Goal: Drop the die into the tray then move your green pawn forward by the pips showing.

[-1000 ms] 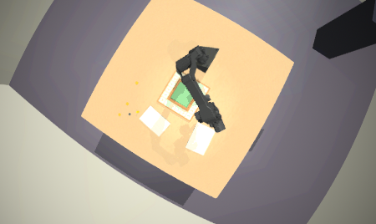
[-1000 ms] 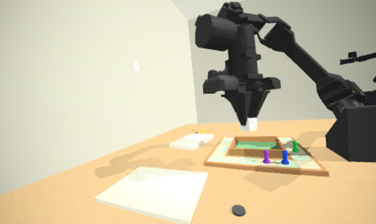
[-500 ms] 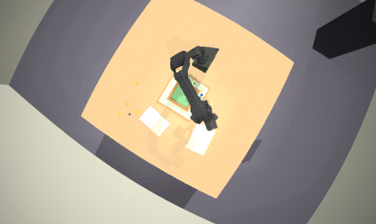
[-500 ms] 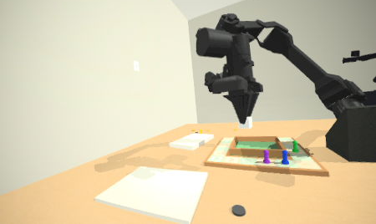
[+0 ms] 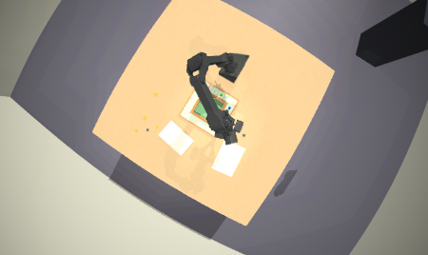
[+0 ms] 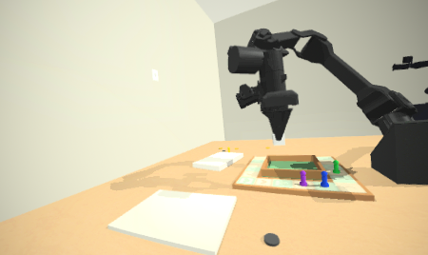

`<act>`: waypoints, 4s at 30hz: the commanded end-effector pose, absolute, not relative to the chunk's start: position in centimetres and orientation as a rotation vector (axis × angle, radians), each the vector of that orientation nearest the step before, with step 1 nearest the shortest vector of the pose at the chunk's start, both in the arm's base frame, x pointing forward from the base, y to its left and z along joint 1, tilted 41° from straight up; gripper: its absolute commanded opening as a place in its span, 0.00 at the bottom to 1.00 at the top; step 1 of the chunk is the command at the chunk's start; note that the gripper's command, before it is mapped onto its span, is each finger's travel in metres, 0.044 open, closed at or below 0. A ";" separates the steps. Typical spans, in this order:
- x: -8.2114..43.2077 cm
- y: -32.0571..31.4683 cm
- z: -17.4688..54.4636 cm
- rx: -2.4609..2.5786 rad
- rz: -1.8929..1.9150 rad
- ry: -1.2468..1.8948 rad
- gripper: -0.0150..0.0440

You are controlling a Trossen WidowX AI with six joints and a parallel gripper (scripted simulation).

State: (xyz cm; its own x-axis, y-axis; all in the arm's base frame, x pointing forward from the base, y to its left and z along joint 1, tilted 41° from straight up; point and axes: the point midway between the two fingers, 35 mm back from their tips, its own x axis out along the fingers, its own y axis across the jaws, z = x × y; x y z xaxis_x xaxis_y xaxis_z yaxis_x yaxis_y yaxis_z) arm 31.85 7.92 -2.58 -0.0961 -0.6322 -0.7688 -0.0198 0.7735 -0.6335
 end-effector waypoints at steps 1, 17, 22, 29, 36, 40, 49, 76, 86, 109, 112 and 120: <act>31.6 7.0 -1.9 -0.613 -0.476 1.632 0.25; 30.5 3.4 0.0 -0.959 -0.086 1.755 0.25; 30.1 2.3 0.5 -1.066 0.042 1.781 0.25; 29.4 0.8 1.2 -1.214 0.226 1.808 0.25; 28.5 -0.7 1.9 -1.358 0.416 1.822 0.25; 28.0 -1.5 2.2 -1.439 0.528 1.824 0.25; 27.2 -2.6 2.6 -1.546 0.685 1.821 0.25; 26.3 -3.0 0.9 -1.015 1.117 1.218 0.25; 27.3 -2.9 6.3 -1.005 1.122 1.167 0.25; 27.1 -2.9 6.0 -1.003 1.122 1.176 0.25; 27.1 -2.9 6.0 -1.003 1.122 1.176 0.25; 27.1 -2.9 6.0 -1.003 1.122 1.176 0.52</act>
